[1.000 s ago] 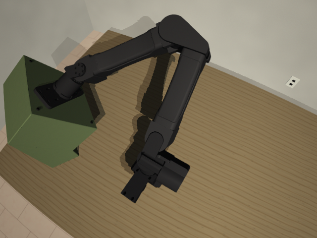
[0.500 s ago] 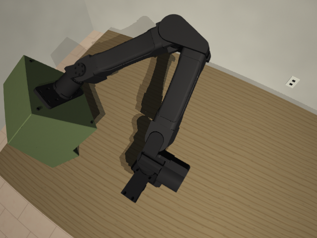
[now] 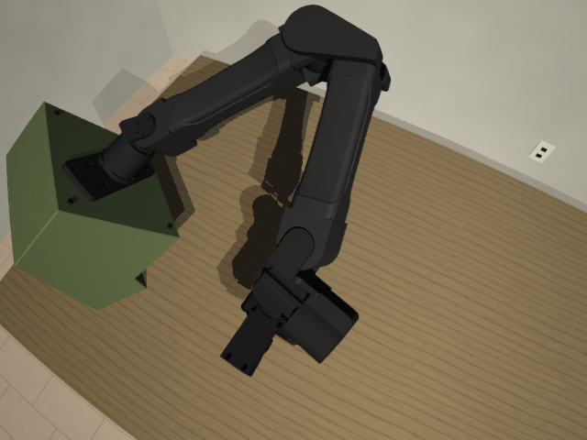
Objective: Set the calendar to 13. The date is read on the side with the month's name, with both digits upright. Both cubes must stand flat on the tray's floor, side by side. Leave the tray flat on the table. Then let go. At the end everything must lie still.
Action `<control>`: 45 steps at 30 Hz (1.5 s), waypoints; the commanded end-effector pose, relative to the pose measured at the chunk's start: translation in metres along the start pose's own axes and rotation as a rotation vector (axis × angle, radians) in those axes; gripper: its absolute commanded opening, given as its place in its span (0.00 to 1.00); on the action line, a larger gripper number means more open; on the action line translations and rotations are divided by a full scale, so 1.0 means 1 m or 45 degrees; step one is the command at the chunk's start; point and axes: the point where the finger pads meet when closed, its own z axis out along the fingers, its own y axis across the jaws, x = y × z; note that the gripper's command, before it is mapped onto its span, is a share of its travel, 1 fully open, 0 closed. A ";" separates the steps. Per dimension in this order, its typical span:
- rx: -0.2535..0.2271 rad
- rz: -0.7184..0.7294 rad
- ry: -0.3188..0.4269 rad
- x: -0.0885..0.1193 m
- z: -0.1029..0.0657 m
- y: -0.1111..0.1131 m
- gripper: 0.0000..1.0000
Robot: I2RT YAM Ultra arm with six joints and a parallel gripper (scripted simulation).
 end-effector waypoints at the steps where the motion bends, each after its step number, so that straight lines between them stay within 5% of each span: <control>1: 0.021 0.022 0.003 0.000 -0.021 -0.008 0.45; 13: 0.022 0.022 0.003 0.000 -0.038 -0.008 0.45; 14: 0.022 0.022 0.003 0.000 -0.038 -0.008 1.00; 45: 0.022 0.022 0.003 0.000 -0.038 -0.008 1.00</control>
